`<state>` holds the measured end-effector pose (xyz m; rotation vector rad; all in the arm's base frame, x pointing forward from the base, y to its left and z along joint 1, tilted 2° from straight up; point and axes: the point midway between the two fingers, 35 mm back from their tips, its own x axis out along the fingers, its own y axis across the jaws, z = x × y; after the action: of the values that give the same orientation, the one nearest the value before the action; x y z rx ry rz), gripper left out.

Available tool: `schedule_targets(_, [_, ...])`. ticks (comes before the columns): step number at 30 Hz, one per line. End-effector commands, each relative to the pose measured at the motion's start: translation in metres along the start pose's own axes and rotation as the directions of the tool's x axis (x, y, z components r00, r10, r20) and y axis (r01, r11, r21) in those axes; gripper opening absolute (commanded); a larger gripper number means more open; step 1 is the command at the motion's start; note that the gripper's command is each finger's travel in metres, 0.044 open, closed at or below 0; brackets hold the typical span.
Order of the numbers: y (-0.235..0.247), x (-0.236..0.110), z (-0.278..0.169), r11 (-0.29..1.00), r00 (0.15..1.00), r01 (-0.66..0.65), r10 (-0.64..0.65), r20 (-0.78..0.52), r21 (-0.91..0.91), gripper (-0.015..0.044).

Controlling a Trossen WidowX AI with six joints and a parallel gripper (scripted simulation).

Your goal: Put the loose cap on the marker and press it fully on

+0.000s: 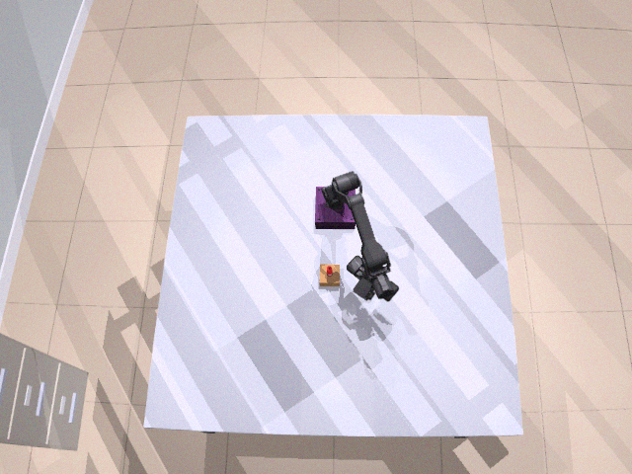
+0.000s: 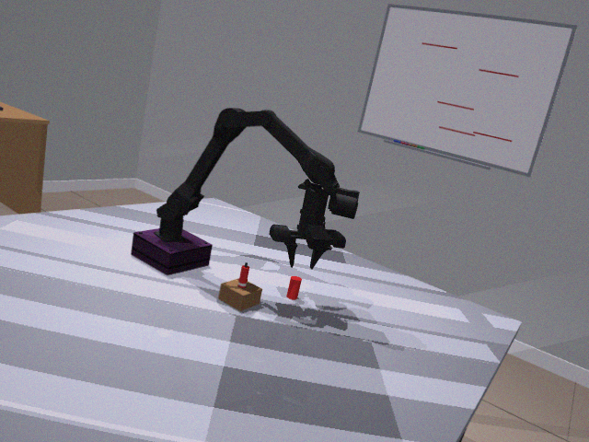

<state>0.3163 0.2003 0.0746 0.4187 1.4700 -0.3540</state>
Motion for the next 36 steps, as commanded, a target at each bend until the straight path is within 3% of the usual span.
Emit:
schedule_targets(1, [-0.005, 0.015, -0.002, 1.000, 1.000, 0.018, -0.018, -0.006, 0.002, 0.0246])
schedule_targets(36, [-0.006, 0.062, -0.002, 1.000, 1.000, 0.018, -0.018, -0.006, 0.002, 0.0246])
